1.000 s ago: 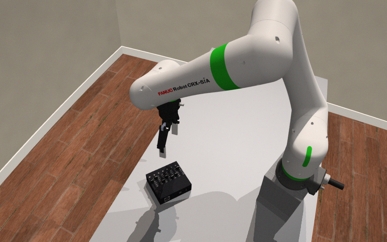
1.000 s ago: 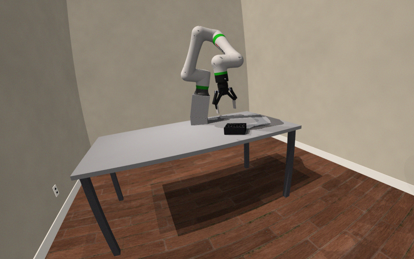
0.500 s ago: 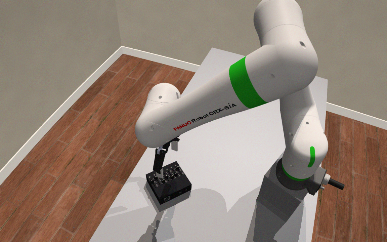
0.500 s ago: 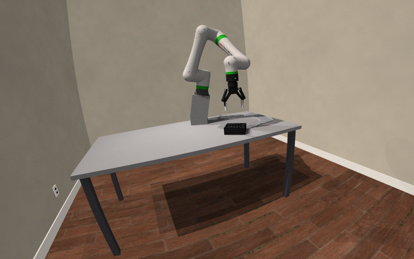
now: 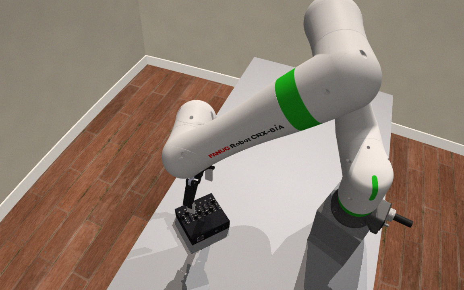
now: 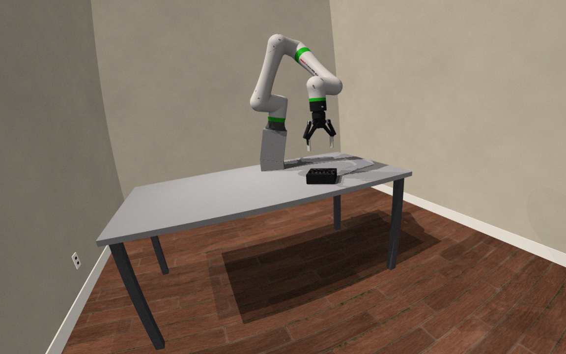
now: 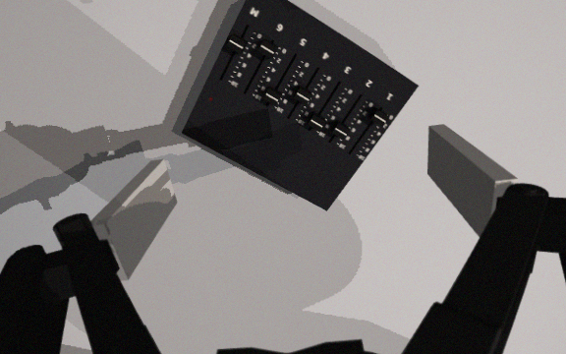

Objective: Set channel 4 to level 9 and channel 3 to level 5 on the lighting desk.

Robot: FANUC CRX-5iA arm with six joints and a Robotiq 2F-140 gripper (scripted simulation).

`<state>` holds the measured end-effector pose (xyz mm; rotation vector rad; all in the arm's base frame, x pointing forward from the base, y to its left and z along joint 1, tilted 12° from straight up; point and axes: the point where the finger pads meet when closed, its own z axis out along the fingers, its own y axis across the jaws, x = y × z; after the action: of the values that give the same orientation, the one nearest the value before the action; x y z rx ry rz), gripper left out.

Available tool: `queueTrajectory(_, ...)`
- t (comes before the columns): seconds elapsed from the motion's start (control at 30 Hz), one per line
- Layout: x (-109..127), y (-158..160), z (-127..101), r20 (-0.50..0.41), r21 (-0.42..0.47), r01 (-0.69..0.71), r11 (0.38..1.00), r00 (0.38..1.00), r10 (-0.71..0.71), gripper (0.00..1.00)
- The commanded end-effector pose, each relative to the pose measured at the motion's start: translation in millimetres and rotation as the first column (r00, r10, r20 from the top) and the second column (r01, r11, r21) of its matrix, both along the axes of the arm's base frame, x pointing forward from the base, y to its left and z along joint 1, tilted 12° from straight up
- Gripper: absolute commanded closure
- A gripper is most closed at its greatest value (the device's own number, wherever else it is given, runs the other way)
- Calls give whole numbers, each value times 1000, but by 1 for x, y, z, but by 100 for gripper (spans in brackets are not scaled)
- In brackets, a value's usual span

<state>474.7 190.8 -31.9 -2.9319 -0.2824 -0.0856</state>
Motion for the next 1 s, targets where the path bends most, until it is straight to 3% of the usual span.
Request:
queueTrajectory(0.0,3,2,2,1,1,-10,1000,1000,10,0)
queueTrajectory(0.13,12,8,9,3,3,-50,999,999,50,0)
queueTrajectory(0.27,38,25,28,11,8,-159,987,987,158,0)
queueTrajectory(0.47,87,54,70,36,21,-387,922,922,386,0)
queueTrajectory(0.6,98,60,81,44,23,-442,897,897,441,0)
queueTrajectory(0.67,120,72,105,63,27,-558,830,829,555,0)
queueTrajectory(0.77,131,77,118,75,28,-616,787,787,613,0)
queueTrajectory(0.8,141,82,131,87,27,-674,738,737,670,0)
queueTrajectory(0.83,141,82,131,87,27,-674,738,737,670,0)
queueTrajectory(0.87,151,86,144,100,26,-730,683,682,725,0)
queueTrajectory(0.9,151,86,144,100,26,-730,683,682,725,0)
queueTrajectory(0.93,161,89,158,114,23,-783,621,620,777,0)
queueTrajectory(0.97,161,89,158,114,23,-783,621,620,777,0)
